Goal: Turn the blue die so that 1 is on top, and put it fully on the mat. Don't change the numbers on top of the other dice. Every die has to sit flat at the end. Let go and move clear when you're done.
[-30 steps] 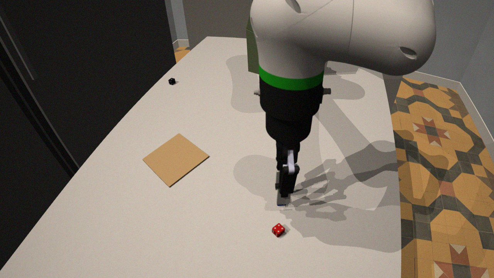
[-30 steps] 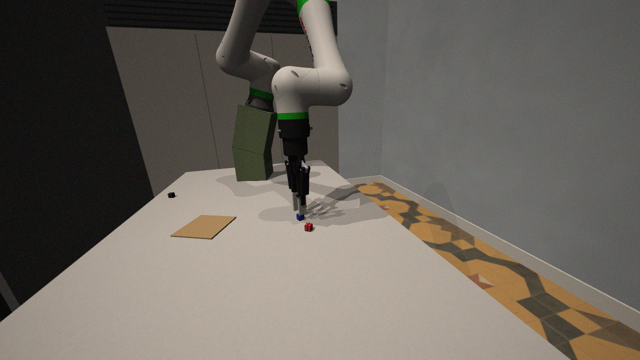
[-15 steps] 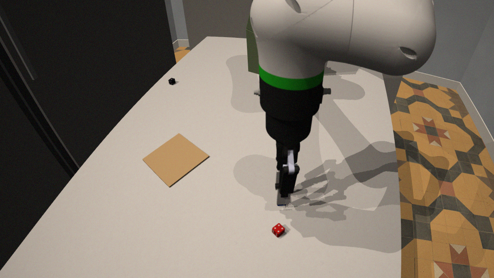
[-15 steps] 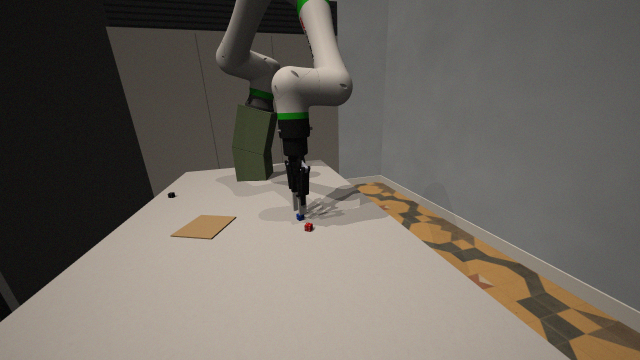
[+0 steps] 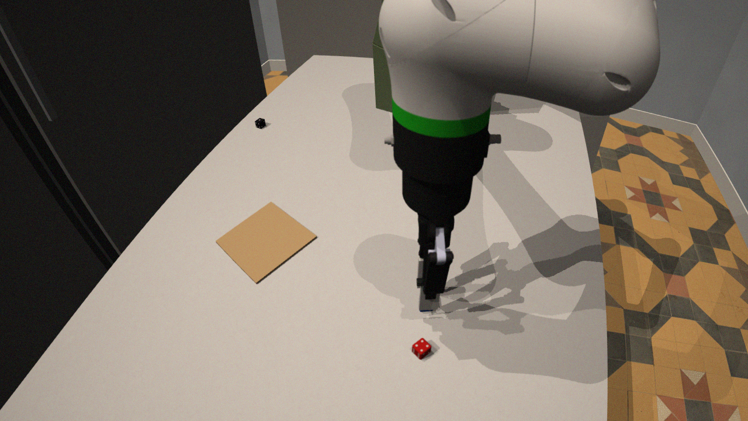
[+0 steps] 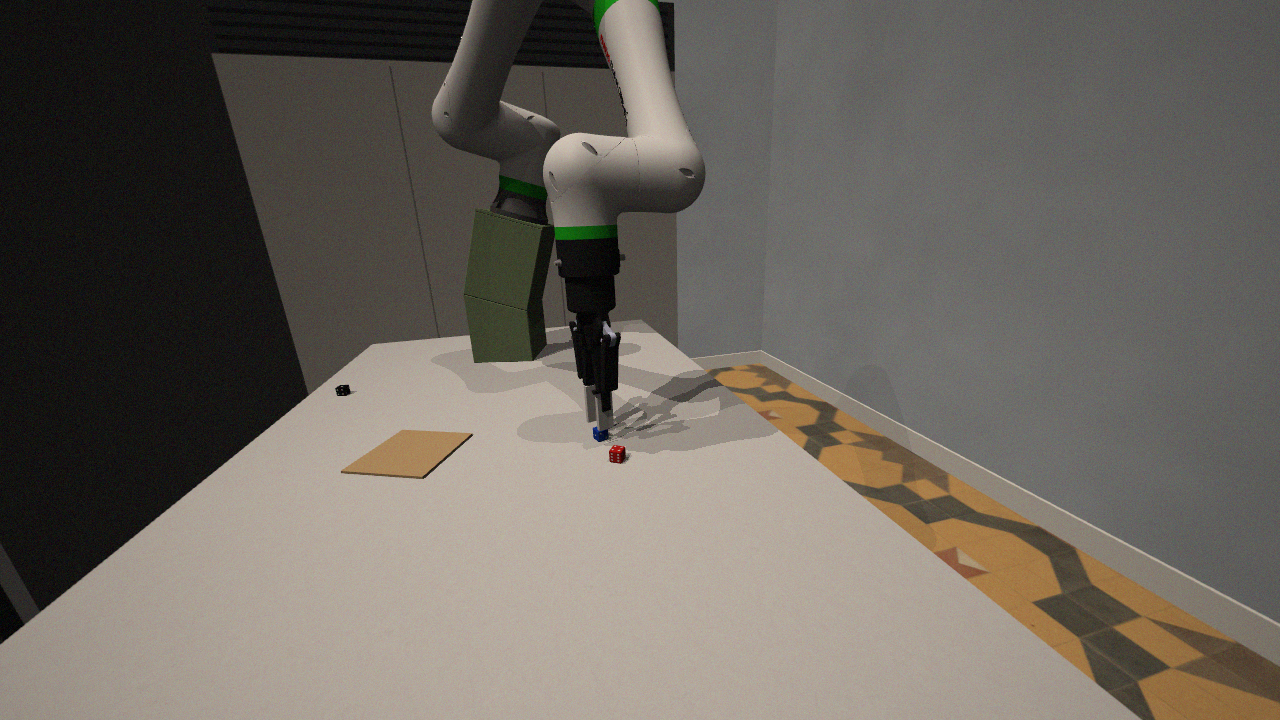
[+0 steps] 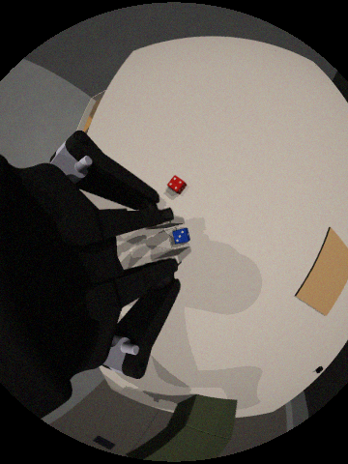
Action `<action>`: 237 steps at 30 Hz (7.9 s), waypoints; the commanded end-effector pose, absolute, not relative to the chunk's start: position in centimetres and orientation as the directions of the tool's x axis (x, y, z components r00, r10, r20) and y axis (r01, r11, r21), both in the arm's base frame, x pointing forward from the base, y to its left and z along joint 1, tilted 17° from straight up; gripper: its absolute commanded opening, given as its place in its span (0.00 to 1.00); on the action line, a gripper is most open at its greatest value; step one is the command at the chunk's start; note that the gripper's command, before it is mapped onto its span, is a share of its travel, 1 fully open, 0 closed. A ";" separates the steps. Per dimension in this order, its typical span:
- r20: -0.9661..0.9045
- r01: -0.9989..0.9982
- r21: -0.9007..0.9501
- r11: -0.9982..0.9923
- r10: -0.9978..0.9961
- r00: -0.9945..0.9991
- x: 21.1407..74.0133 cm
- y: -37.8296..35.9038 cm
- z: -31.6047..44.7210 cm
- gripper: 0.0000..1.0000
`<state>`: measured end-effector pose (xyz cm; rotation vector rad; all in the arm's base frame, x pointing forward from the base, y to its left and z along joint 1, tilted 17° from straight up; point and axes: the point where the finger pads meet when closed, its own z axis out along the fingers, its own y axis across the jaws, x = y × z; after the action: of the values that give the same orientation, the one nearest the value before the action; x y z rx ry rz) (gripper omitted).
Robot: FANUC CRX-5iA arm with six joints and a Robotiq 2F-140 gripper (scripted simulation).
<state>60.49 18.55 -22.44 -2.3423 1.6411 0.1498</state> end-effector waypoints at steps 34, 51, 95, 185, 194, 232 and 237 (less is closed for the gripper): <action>-0.241 -0.934 -0.166 -0.317 -0.905 0.350 60.7 19.2 -24.8 0.29; -0.241 -0.934 -0.166 -0.317 -0.905 0.350 60.7 19.2 -24.8 0.29; -0.241 -0.934 -0.166 -0.317 -0.905 0.350 60.7 19.2 -24.8 0.18; 0.122 0.202 -0.254 -0.946 0.176 0.977 59.5 -1.5 -20.4 0.18; 0.172 0.398 -0.225 -0.889 0.366 0.915 58.9 -4.0 -21.1 0.18; 0.290 0.933 -0.034 -0.357 0.890 0.351 55.8 -13.2 -23.8 0.18; 0.290 0.933 -0.034 -0.357 0.890 0.351 55.8 -13.2 -23.8 0.18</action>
<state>55.82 -13.19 -23.85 -2.4170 -1.6541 -0.3295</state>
